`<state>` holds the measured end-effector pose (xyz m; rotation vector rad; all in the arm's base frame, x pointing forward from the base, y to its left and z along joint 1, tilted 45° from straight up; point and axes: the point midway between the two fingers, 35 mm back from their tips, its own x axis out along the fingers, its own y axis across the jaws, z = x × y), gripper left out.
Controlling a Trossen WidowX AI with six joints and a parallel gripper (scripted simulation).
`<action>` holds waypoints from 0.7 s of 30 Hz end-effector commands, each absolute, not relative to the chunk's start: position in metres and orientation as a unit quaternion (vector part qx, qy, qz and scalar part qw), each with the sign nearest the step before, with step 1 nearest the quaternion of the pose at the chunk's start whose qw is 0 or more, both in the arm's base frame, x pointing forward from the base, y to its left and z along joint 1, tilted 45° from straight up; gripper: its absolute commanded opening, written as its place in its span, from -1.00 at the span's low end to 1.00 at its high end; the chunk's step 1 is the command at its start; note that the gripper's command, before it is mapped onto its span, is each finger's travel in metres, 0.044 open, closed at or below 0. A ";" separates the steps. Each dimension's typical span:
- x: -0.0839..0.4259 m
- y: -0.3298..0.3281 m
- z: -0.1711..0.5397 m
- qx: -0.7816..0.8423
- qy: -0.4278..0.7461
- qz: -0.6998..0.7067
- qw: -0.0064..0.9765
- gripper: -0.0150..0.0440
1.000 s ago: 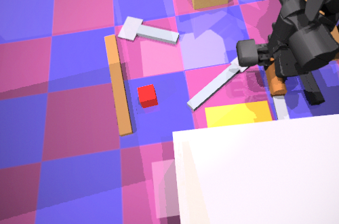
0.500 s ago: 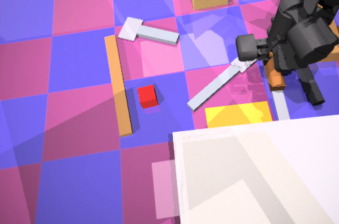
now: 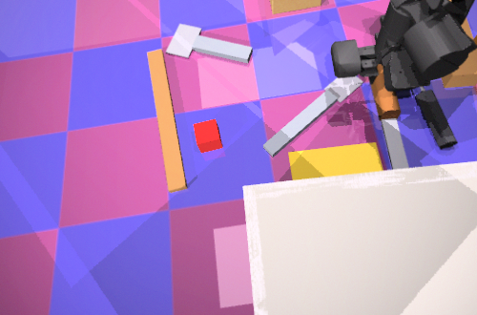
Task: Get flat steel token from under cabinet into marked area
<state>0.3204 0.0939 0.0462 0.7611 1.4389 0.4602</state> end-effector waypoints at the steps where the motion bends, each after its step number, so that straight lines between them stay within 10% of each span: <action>1: 0.314 0.096 0.046 0.338 0.639 0.202 0.661 -0.49; 21: 0.291 0.101 0.047 0.338 0.639 0.201 0.661 -0.49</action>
